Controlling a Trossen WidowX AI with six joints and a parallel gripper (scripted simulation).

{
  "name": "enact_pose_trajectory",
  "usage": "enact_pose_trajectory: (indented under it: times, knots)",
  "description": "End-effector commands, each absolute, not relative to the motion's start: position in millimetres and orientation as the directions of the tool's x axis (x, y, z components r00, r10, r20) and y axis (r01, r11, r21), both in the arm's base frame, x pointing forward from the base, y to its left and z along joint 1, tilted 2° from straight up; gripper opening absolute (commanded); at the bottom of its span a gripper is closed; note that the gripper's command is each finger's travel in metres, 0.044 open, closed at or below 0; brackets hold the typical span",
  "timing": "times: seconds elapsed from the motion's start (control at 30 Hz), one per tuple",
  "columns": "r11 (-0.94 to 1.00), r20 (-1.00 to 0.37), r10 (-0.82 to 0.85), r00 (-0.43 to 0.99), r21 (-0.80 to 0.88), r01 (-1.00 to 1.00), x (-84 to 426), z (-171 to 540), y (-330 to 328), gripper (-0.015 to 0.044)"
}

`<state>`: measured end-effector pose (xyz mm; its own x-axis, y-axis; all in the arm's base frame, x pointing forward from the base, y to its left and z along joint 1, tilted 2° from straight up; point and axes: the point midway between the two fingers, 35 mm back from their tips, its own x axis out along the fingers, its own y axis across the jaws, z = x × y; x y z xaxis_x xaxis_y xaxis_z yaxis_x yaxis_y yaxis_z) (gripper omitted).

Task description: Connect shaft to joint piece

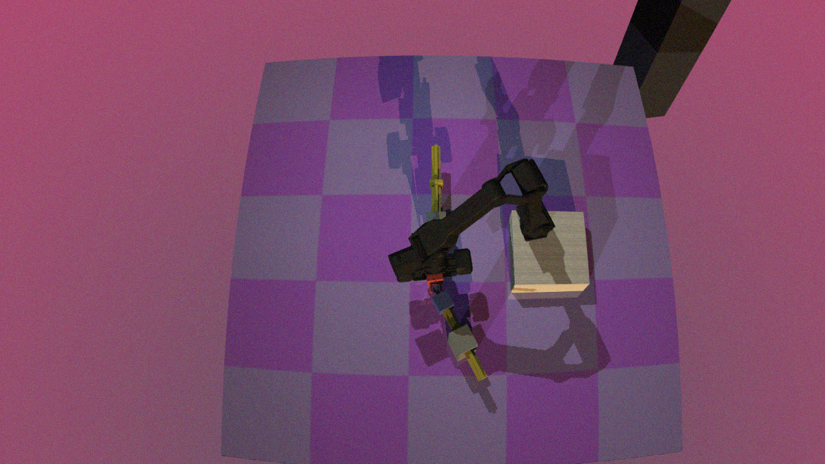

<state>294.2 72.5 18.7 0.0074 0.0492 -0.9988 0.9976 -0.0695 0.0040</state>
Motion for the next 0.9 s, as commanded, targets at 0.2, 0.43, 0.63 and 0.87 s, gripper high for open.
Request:
enact_pose_trajectory:
  times: [0.2, 0.43, 0.63, 0.87]
  knots:
    - [-0.070, -0.999, 0.049, 0.007, 0.004, 0.998, 294.2, 18.7, 72.5, 0.0147]
    - [-0.070, -0.999, 0.049, 0.007, 0.004, 0.998, 294.2, 18.7, 72.5, 0.0042]
    - [-0.070, -0.999, 0.049, 0.007, 0.004, 0.998, 294.2, 18.7, 72.5, 0.0000]
    - [-0.158, -1.000, 0.018, 0.004, 0.001, 0.987, 289.8, 20.2, 73.1, 0.0000]
